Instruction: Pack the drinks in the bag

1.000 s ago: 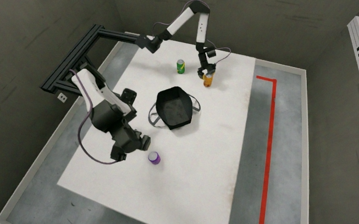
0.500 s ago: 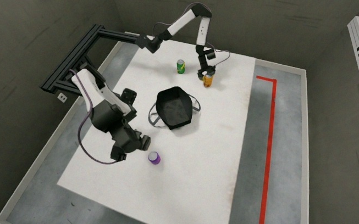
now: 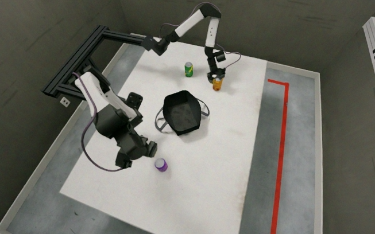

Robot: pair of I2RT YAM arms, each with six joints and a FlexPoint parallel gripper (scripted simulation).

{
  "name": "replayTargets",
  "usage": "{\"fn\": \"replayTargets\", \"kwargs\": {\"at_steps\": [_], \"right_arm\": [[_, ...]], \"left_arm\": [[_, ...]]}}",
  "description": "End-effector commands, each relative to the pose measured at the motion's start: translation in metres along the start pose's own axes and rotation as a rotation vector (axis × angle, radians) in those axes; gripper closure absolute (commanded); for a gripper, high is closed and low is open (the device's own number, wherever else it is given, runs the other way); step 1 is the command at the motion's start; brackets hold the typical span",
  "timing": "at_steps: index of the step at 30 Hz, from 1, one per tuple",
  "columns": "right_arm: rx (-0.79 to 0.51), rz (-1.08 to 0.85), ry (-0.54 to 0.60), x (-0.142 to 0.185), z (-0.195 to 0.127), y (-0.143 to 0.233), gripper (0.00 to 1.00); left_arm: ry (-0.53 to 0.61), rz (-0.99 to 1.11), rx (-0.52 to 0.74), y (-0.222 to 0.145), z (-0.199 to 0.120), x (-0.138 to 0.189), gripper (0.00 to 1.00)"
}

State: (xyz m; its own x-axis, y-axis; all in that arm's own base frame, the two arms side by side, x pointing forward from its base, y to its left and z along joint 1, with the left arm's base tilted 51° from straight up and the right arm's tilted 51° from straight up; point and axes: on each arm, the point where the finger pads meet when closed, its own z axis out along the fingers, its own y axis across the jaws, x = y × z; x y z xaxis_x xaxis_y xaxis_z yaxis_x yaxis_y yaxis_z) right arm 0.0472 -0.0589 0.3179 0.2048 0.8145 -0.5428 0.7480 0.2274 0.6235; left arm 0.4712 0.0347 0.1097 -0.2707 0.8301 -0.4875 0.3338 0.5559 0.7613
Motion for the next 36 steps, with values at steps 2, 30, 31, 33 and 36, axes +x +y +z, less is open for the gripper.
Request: {"fn": "replayTargets", "kwargs": {"at_steps": [2,30,31,33,36], "right_arm": [[-0.033,0.0,-0.025,-0.004,-0.012,0.001,0.0],[-0.033,0.0,-0.025,-0.004,-0.012,0.001,0.0],[-0.033,0.0,-0.025,-0.004,-0.012,0.001,0.0],[-0.033,0.0,-0.025,-0.004,-0.012,0.001,0.0],[-0.033,0.0,-0.025,-0.004,-0.012,0.001,0.0]], "left_arm": [[-0.041,0.009,-0.042,0.014,-0.006,-0.017,0.32],[-0.048,0.001,0.0,0.004,-0.042,-0.045,0.33],[-0.051,0.001,-0.003,0.006,-0.044,-0.047,0.33],[-0.054,0.001,-0.004,0.005,-0.048,-0.05,0.33],[-0.068,0.0,-0.02,0.01,-0.054,-0.057,0.33]]}}
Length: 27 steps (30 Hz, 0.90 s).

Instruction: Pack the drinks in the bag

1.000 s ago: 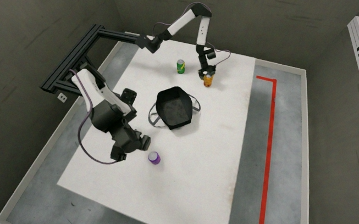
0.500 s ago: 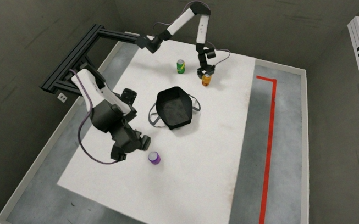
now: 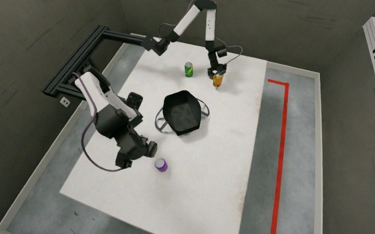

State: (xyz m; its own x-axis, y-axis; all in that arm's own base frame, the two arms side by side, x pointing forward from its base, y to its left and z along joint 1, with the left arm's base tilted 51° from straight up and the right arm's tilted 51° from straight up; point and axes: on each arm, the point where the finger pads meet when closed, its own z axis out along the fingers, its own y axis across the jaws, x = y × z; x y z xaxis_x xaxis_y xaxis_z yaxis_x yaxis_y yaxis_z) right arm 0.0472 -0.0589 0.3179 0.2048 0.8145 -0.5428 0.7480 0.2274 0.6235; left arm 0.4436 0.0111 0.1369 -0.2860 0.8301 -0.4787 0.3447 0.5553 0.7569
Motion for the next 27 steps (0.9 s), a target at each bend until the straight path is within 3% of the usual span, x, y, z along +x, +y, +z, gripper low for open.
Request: {"fn": "replayTargets", "kwargs": {"at_steps": [1,8,18,20,25,27], "right_arm": [[-0.033,0.0,-0.025,-0.004,-0.012,0.001,0.0],[-0.033,0.0,-0.025,-0.004,-0.012,0.001,0.0],[-0.033,0.0,-0.025,-0.004,-0.012,0.001,0.0],[-0.033,0.0,-0.025,-0.004,-0.012,0.001,0.0],[-0.033,0.0,-0.025,-0.004,-0.012,0.001,0.0],[-0.033,0.0,-0.025,-0.004,-0.012,0.001,0.0]], "left_arm": [[-0.114,-0.001,-0.062,0.02,-0.017,-0.038,0.33],[-0.123,0.003,-0.074,0.027,-0.017,-0.042,0.33],[-0.088,0.005,-0.066,0.021,-0.011,-0.022,0.33],[-0.084,0.01,-0.034,0.007,-0.006,-0.021,0.33],[-0.097,0.006,-0.063,0.02,-0.01,-0.026,0.33],[-0.065,0.007,-0.03,0.006,-0.003,-0.011,0.33]]}}
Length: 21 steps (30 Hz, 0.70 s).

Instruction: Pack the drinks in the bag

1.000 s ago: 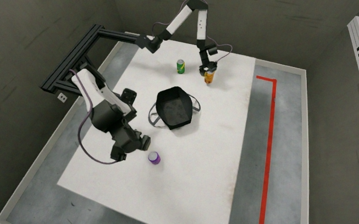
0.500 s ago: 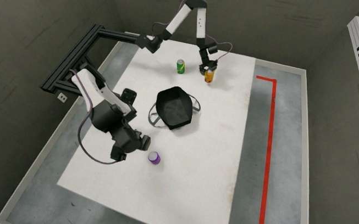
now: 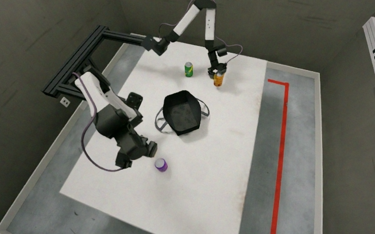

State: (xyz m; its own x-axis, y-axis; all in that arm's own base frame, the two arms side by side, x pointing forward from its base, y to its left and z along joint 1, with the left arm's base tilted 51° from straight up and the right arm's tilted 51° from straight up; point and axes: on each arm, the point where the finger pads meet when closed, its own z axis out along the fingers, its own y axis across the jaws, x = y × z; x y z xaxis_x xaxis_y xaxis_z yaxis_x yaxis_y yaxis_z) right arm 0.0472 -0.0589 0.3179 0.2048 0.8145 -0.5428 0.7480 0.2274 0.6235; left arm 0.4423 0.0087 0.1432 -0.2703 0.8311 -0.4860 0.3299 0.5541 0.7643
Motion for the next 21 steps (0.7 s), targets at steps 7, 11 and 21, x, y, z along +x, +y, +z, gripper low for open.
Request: {"fn": "replayTargets", "kwargs": {"at_steps": [7,11,21], "right_arm": [[-0.033,0.0,-0.025,-0.004,-0.012,0.001,0.0],[-0.033,0.0,-0.025,-0.004,-0.012,0.001,0.0],[-0.033,0.0,-0.025,-0.004,-0.012,0.001,0.0]], "left_arm": [[-0.057,-0.002,0.002,0.001,-0.016,-0.023,0.33],[-0.074,-0.005,-0.027,0.012,-0.026,-0.036,0.33],[-0.075,-0.006,-0.023,0.011,-0.043,-0.048,0.33]]}}
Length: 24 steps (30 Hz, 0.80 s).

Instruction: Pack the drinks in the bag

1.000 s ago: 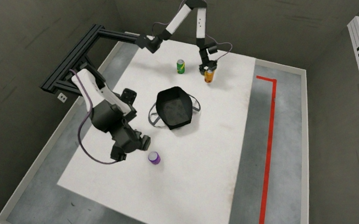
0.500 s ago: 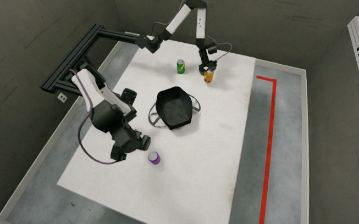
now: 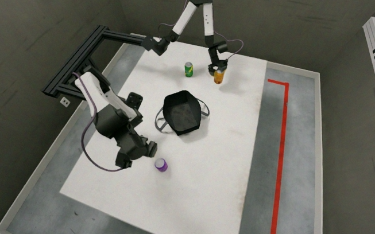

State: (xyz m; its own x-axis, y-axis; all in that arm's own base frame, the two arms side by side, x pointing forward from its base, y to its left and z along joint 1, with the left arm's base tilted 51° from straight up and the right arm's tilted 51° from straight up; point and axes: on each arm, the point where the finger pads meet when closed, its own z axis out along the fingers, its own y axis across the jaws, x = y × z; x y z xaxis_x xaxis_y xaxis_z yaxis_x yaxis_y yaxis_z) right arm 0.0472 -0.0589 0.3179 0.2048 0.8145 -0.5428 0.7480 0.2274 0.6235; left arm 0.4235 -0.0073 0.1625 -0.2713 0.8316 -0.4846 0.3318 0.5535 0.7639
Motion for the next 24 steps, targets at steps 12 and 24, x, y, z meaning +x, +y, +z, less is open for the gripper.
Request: {"fn": "replayTargets", "kwargs": {"at_steps": [12,24], "right_arm": [[-0.033,0.0,-0.025,-0.004,-0.012,0.001,0.0],[-0.033,0.0,-0.025,-0.004,-0.012,0.001,0.0]], "left_arm": [[-0.11,0.002,-0.04,0.01,-0.027,-0.037,0.33],[-0.094,-0.003,-0.058,0.019,-0.022,-0.029,0.33]]}}
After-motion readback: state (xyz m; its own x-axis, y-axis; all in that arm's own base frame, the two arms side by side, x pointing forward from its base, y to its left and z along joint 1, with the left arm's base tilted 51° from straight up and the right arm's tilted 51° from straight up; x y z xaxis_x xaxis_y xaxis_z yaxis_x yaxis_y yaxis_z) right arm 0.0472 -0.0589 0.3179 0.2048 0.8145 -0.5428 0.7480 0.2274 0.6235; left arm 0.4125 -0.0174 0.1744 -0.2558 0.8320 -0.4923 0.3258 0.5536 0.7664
